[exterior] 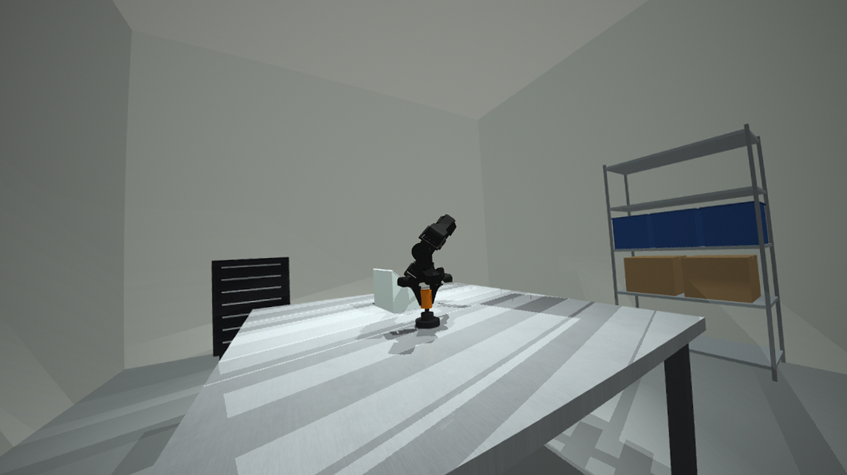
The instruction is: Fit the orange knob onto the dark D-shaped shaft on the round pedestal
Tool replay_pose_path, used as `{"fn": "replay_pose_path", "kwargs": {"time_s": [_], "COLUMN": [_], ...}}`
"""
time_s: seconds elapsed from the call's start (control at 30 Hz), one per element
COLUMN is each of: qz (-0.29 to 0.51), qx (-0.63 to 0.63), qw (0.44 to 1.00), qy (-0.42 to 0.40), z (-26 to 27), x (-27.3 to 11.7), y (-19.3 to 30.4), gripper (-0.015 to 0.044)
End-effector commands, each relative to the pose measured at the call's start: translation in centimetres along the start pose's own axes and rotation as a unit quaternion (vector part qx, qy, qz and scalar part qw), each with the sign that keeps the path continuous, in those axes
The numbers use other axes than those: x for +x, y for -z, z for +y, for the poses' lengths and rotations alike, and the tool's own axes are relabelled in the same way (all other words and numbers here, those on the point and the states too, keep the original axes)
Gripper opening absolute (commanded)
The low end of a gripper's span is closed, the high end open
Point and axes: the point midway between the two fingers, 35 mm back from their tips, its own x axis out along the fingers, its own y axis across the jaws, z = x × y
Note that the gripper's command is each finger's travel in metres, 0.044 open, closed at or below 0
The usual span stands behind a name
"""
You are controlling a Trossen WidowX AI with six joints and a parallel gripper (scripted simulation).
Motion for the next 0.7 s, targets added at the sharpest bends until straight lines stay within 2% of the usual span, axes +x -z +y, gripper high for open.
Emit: {"fn": "replay_pose_path", "kwargs": {"time_s": [0.0,0.13,0.3,0.67], "qz": [-0.002,-0.002,-0.002,-0.002], "qx": [0.002,0.014,0.101,0.106], "qw": [1.000,1.000,0.995,0.994], "qy": [0.000,0.000,0.000,0.000], "z": [-0.03,0.04,0.12,0.09], "x": [-0.35,-0.50,-0.62,-0.35], "y": [-0.10,-0.17,-0.37,-0.35], "gripper": [0.0000,0.0000,0.0000,0.0000]}}
